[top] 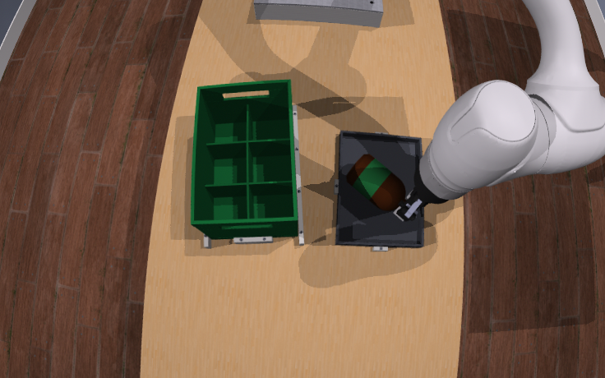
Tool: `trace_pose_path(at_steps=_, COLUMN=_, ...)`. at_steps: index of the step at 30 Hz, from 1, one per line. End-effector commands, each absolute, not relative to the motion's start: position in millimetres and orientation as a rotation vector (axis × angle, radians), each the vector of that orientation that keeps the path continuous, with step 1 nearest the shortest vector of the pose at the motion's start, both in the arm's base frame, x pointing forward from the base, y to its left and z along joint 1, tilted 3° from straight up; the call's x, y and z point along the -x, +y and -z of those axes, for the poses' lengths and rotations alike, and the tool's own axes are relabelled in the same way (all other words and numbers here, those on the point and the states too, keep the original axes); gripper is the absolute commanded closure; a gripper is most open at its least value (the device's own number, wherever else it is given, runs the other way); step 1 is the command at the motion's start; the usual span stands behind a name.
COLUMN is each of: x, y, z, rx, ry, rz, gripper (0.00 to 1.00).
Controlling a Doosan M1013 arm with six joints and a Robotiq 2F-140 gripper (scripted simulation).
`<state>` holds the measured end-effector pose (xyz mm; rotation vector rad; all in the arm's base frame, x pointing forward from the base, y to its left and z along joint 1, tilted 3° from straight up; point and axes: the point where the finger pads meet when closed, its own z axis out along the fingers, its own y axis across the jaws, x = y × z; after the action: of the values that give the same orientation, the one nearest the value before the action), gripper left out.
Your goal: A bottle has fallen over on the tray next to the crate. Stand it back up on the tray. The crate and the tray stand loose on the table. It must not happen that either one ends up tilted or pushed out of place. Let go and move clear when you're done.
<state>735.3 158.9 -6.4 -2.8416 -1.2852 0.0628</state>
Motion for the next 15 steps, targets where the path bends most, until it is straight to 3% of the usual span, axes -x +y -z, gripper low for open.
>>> trace_pose_path(at_steps=1, x=-735.5, y=158.9, z=2.9, rx=2.841, ry=-1.285, rz=-0.062, gripper=0.90)
trace_pose_path(at_steps=15, x=-736.4, y=158.9, z=-17.9, rx=2.841, ry=-1.285, rz=-0.062, gripper=0.90)
